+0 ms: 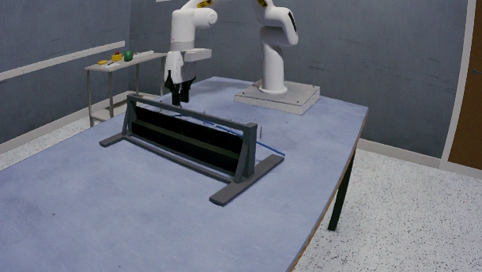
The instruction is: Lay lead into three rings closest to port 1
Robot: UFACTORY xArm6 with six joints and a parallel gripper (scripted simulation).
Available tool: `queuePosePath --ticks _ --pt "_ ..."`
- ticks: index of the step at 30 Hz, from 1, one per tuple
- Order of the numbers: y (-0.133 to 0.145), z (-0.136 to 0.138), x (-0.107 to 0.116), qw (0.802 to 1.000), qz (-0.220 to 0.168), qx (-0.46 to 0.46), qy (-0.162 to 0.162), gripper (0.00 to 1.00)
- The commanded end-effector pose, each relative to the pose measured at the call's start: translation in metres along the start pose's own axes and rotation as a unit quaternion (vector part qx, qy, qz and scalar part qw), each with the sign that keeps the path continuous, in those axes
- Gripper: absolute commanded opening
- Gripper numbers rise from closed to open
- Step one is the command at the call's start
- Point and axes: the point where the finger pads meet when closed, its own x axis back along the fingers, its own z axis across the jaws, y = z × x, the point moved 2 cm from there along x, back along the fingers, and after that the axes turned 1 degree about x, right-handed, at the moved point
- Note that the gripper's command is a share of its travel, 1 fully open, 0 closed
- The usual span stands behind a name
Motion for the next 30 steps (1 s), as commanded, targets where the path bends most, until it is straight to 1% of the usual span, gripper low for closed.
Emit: queuePosePath --ticks 1,12,13,30 --pt "0.0000 0.0010 0.0165 1.000 0.000 0.000 0.002 0.33" --pt "0.0000 0.0010 0.0214 1.000 0.000 0.000 0.002 0.33" --pt "0.0000 0.0010 0.0214 1.000 0.000 0.000 0.002 0.00" --pt "0.0000 0.0010 0.0214 1.000 0.000 0.000 0.002 0.00"
